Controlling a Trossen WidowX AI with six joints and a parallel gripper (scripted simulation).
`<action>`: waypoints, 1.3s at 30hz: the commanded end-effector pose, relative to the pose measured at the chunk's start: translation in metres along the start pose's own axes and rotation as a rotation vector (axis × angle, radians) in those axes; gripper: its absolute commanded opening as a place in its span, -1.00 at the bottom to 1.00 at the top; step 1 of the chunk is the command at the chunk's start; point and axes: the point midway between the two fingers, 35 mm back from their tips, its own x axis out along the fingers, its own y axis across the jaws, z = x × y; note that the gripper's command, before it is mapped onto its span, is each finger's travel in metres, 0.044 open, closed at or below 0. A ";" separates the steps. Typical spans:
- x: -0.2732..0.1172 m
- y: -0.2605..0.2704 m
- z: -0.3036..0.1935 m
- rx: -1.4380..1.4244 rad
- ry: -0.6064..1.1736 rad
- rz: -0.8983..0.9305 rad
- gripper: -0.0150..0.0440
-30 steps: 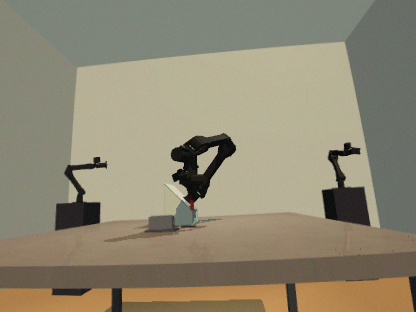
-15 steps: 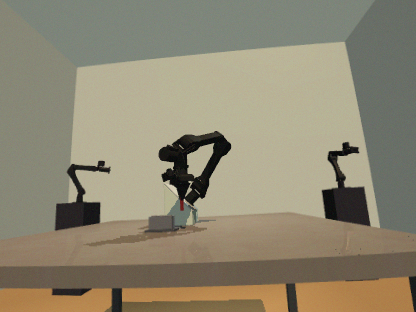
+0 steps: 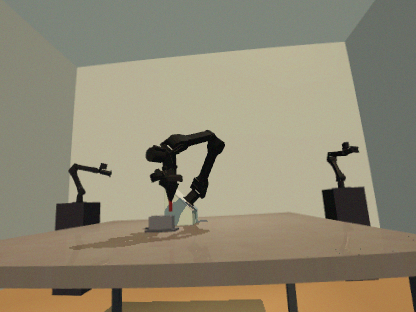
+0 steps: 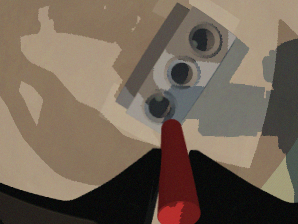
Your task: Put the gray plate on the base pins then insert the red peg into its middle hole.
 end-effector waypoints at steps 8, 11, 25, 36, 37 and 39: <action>0.001 -0.006 0.033 -0.018 -0.004 0.007 -0.49; 0.001 -0.006 0.034 -0.018 -0.003 0.008 -0.49; 0.001 -0.007 0.035 -0.018 -0.003 0.008 -0.49; 0.001 -0.006 0.034 -0.016 -0.001 0.009 -0.49; 0.001 -0.006 0.034 -0.014 0.000 0.010 -0.49; 0.001 -0.006 0.034 -0.013 0.001 0.011 -0.49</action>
